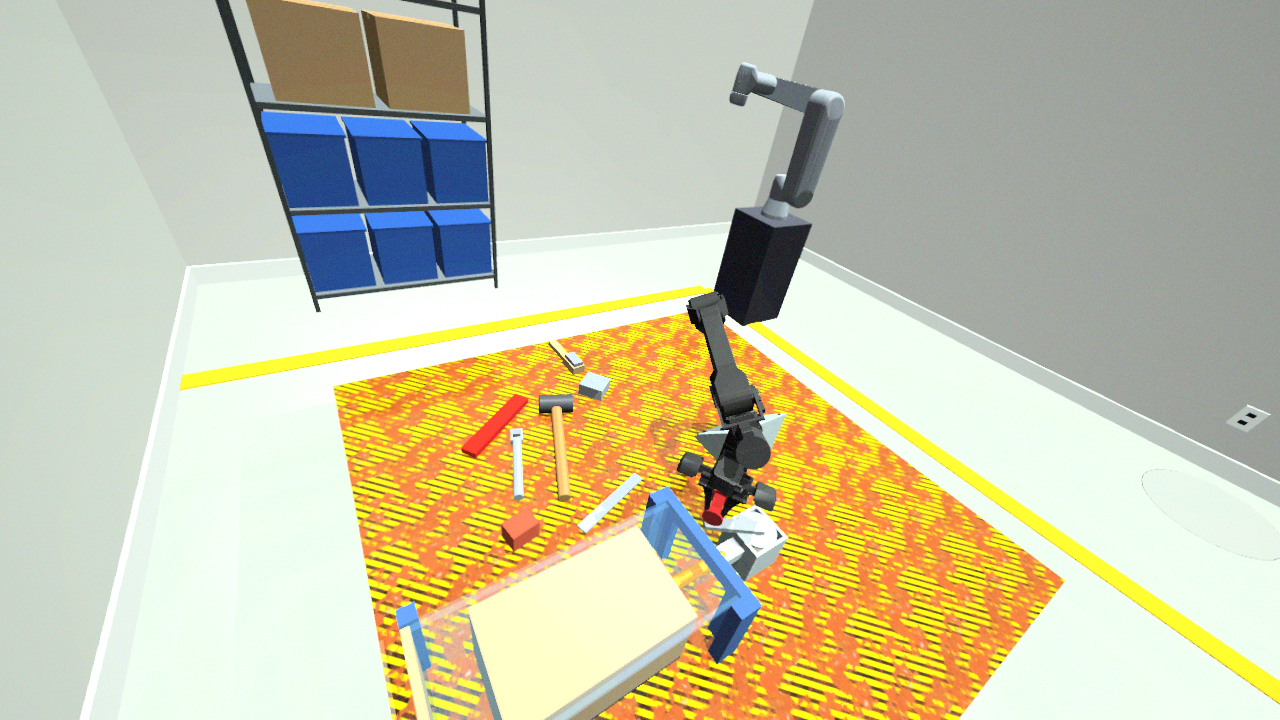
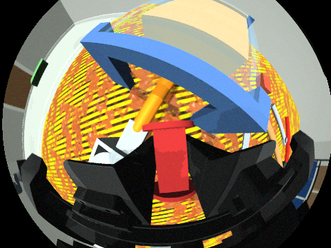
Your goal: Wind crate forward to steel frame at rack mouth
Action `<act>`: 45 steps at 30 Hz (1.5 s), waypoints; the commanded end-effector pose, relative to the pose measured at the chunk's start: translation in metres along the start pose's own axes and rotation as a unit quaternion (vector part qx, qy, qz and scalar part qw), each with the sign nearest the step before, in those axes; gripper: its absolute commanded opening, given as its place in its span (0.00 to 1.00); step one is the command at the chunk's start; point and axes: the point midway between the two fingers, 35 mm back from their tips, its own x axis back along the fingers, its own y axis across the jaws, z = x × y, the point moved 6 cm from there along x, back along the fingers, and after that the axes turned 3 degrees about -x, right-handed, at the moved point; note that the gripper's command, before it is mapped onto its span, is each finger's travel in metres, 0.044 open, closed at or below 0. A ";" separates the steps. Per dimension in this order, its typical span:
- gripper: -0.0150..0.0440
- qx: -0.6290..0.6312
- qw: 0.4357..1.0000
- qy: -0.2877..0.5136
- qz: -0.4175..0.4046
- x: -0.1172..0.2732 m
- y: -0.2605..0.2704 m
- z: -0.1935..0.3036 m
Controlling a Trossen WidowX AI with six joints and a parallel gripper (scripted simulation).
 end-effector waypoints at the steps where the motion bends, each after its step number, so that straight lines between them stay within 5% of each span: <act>1: 0.25 -0.003 1.000 -0.003 -0.005 -0.006 0.006 -0.009; 45: 0.25 -0.005 1.000 -0.004 -0.006 -0.020 0.053 -0.041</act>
